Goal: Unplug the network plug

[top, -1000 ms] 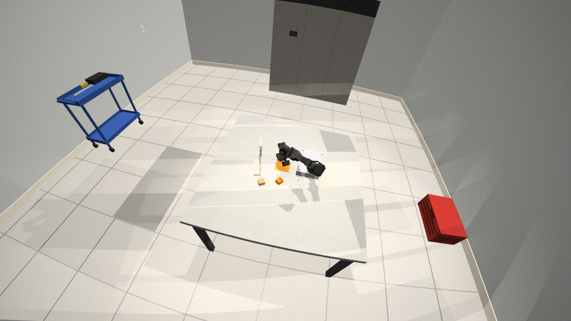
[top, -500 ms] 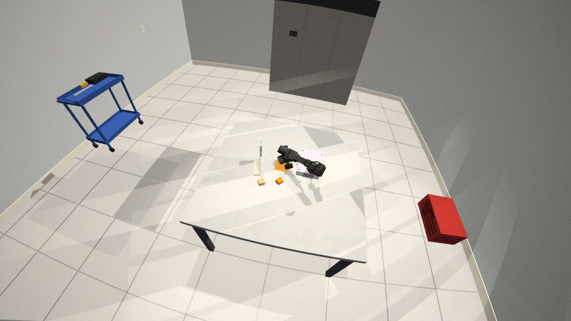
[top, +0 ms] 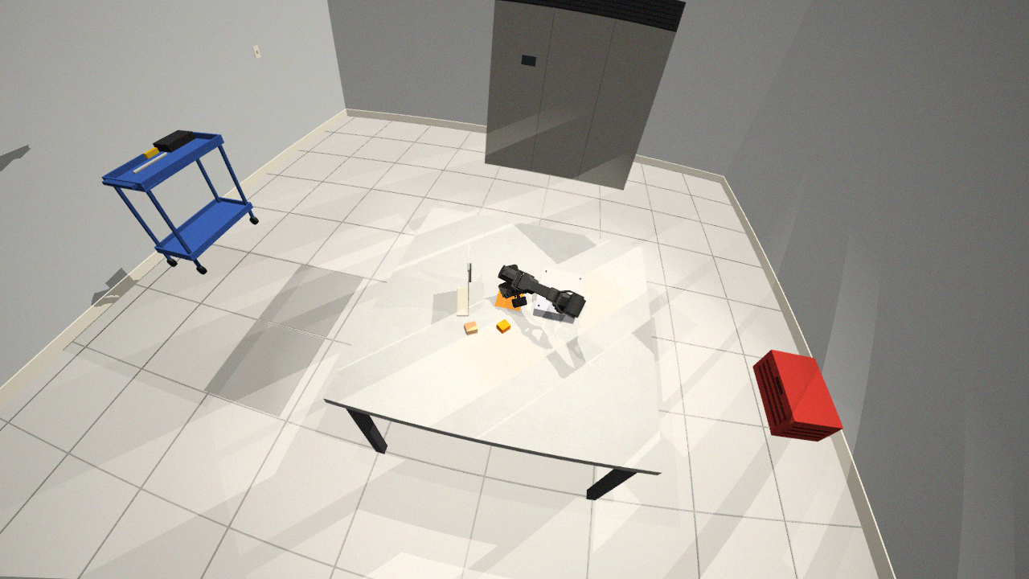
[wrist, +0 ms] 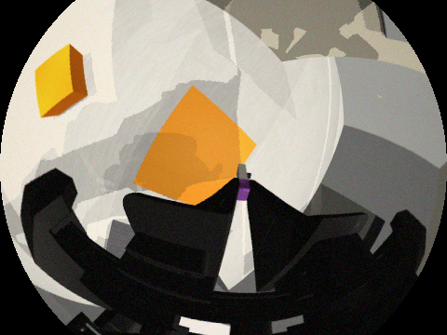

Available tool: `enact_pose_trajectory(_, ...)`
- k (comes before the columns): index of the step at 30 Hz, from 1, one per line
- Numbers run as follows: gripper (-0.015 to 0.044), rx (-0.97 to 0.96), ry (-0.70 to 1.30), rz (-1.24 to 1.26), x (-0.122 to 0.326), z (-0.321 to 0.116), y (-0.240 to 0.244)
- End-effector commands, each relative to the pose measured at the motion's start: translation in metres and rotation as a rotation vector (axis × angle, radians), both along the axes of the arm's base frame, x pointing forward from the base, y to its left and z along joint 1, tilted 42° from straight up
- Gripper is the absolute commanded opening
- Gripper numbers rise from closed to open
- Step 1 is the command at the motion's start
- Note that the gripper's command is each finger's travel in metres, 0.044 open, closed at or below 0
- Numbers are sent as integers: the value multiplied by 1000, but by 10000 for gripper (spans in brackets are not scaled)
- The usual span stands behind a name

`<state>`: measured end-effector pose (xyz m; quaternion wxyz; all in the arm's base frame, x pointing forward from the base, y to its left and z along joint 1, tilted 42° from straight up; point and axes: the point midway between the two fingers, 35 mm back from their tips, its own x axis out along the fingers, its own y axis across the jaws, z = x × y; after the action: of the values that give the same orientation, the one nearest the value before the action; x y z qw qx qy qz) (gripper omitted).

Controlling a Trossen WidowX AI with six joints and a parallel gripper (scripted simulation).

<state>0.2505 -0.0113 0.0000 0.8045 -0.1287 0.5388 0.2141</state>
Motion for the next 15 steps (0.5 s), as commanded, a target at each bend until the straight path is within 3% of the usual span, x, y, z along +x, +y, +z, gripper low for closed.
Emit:
enact_pose_trajectory(1,0,-1,9,-5,-2,-7,4)
enact_pose_trajectory(15,0,1,8,-4,-3,-23,19)
